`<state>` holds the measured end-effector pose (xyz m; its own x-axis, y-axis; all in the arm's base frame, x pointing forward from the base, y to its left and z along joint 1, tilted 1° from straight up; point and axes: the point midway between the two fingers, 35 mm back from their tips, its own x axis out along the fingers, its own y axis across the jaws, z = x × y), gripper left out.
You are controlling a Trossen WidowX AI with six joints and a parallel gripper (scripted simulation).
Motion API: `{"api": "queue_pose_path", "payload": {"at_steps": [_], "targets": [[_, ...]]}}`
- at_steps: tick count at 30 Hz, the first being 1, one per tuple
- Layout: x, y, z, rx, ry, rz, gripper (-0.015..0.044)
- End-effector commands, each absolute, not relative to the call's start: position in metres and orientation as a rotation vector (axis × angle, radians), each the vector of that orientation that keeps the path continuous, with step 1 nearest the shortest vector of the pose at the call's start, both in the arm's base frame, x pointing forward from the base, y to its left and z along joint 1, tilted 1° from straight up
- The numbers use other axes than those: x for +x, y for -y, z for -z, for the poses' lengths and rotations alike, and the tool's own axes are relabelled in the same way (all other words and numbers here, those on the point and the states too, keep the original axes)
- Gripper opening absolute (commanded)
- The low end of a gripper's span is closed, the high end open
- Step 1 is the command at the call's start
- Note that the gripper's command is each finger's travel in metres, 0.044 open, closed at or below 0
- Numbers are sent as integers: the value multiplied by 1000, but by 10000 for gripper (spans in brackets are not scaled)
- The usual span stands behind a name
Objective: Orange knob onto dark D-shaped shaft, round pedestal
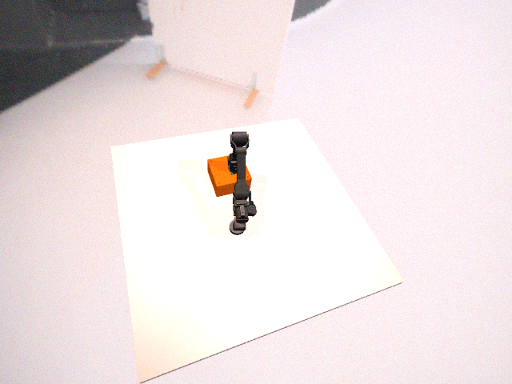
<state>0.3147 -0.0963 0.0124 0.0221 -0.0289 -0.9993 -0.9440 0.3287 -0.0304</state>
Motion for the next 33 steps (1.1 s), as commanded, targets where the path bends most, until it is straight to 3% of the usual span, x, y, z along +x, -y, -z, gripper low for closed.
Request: {"api": "queue_pose_path", "payload": {"at_steps": [1, 33], "targets": [[318, 97, -11, -997, -1339, -924, 0], [312, 95, -12, -1155, -1261, -1081, 0]]}}
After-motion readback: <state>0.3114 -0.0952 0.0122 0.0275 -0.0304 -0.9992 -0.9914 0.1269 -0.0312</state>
